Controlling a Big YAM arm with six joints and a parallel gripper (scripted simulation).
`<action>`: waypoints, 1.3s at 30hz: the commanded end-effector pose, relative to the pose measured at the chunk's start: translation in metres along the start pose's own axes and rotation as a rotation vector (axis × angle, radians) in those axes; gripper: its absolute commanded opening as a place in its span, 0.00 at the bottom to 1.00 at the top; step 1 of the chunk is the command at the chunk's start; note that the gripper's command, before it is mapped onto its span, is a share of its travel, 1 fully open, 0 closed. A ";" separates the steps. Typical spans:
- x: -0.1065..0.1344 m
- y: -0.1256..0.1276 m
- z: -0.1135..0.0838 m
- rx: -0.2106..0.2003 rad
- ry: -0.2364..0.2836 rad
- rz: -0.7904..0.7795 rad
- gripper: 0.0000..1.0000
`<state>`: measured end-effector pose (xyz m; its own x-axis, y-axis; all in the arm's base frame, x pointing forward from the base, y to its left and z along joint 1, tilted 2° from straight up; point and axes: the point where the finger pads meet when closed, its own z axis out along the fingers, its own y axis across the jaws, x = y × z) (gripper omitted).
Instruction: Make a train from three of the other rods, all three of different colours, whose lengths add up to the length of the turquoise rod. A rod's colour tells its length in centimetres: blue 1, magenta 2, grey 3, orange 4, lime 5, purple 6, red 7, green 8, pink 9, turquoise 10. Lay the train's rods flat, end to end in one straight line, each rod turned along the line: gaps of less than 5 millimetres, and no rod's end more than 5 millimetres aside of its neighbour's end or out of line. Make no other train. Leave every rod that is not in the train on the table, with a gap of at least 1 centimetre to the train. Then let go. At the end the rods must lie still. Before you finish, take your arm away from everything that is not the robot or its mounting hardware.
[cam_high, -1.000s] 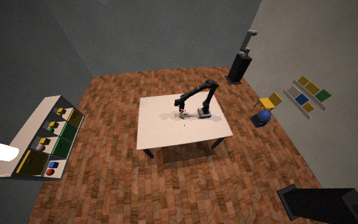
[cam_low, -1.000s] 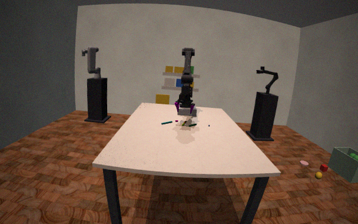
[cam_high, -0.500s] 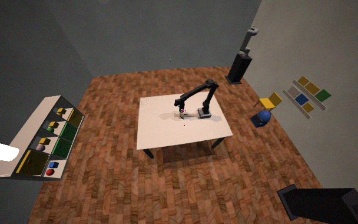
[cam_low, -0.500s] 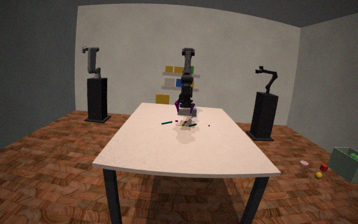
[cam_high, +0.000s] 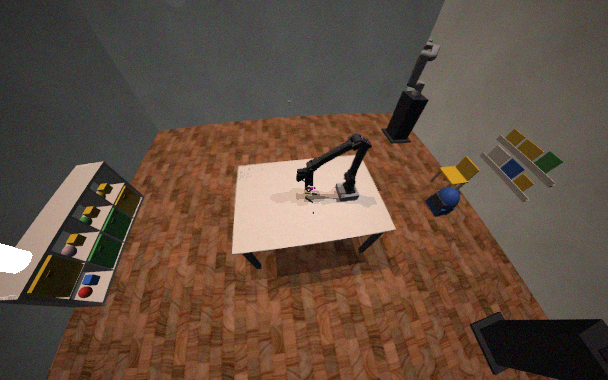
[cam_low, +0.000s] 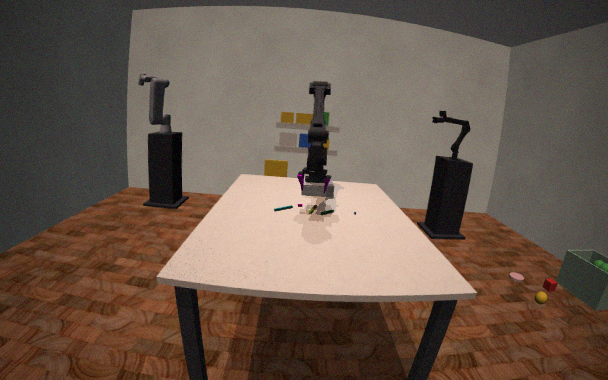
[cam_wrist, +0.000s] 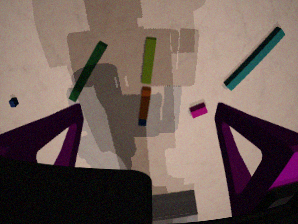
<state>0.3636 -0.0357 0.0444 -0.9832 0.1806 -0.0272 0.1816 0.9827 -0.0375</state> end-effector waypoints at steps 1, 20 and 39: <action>0.002 0.003 0.001 0.001 0.000 -0.108 1.00; 0.007 0.005 0.006 0.000 -0.006 -0.443 1.00; 0.013 0.007 0.010 0.002 -0.012 -0.778 1.00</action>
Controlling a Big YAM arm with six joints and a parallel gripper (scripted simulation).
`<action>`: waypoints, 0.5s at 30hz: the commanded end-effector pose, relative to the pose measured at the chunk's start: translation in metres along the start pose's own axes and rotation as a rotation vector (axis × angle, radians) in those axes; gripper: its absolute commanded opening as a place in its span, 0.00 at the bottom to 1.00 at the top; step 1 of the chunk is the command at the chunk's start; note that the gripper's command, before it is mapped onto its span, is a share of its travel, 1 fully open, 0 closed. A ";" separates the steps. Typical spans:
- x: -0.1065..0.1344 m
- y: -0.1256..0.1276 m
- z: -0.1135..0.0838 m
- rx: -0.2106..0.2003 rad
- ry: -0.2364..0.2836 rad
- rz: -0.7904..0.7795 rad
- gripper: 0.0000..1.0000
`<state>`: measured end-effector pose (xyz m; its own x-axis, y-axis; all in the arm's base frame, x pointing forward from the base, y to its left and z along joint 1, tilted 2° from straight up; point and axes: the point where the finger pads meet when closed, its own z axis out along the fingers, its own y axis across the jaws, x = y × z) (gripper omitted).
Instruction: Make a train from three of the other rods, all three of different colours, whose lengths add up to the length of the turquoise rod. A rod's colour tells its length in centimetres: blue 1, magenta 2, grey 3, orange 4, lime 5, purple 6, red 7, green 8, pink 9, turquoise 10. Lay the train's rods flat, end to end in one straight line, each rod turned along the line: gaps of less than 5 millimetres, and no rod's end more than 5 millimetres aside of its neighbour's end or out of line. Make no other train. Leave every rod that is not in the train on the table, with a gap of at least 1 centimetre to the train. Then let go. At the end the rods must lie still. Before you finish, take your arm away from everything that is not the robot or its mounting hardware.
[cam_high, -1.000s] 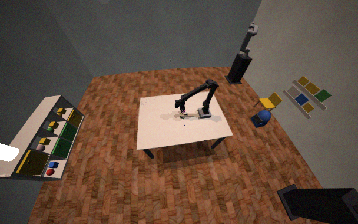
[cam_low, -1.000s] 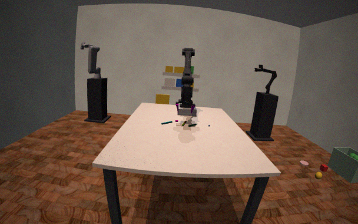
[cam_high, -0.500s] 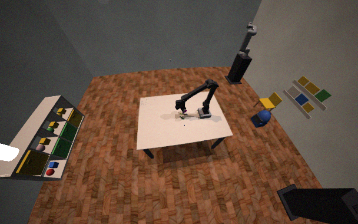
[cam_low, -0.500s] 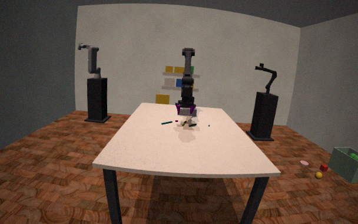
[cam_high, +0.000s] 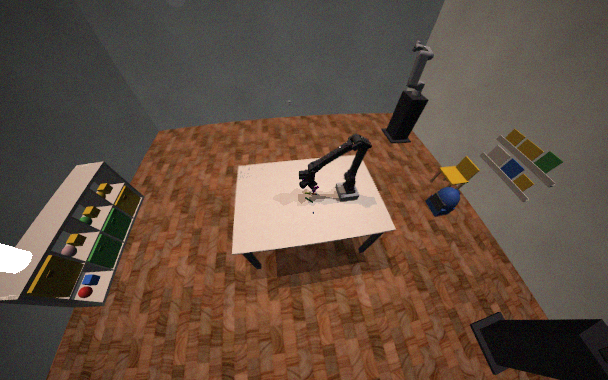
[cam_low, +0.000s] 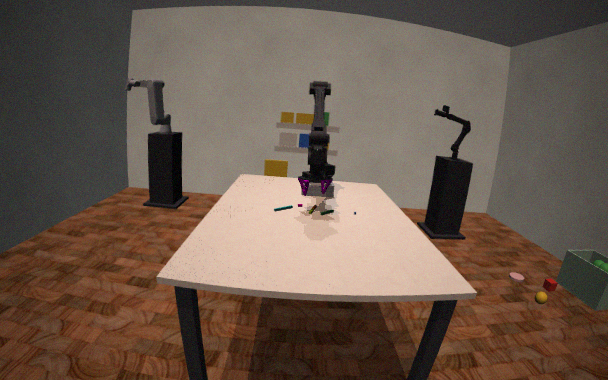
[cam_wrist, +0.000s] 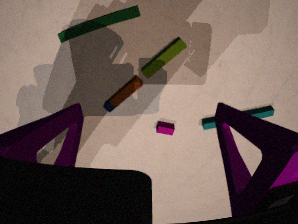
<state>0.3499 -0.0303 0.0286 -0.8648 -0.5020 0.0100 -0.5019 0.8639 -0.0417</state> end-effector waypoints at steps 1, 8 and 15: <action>-0.006 0.002 -0.004 0.018 -0.025 -0.136 1.00; -0.005 0.004 -0.003 0.021 -0.026 -0.252 1.00; -0.001 0.004 -0.002 0.013 -0.016 -0.270 1.00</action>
